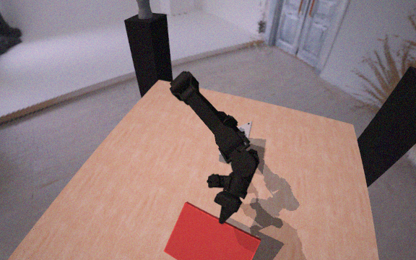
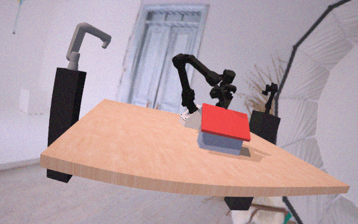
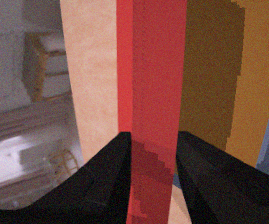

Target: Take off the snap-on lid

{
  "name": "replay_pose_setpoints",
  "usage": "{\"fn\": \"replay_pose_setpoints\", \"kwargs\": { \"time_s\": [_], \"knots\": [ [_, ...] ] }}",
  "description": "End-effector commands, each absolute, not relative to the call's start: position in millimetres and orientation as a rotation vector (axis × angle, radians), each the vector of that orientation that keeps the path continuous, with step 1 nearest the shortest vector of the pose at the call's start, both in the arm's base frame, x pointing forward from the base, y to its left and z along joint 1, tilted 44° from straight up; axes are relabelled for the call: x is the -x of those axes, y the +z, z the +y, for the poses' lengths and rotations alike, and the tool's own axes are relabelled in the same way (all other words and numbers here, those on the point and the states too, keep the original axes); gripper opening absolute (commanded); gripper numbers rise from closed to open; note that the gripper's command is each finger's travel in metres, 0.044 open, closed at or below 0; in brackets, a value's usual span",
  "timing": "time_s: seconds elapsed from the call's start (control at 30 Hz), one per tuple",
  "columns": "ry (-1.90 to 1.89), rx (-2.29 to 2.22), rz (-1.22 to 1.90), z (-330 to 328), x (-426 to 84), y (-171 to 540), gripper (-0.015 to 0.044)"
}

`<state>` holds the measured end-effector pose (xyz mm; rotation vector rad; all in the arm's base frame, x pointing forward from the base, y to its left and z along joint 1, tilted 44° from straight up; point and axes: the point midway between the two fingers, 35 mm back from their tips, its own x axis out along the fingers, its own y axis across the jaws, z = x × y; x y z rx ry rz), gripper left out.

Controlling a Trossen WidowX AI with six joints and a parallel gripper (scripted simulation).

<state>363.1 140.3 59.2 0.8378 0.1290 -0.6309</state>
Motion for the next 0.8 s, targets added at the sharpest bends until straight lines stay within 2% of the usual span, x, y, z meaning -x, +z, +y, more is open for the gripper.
{"fn": "replay_pose_setpoints", "kwargs": {
  "time_s": [0.0, 0.77],
  "knots": [
    [-0.624, -0.854, 0.118, 147, -365, 67, 0.0000],
    [-0.624, -0.854, 0.120, 167, -362, 89, 0.0000]
  ]
}}
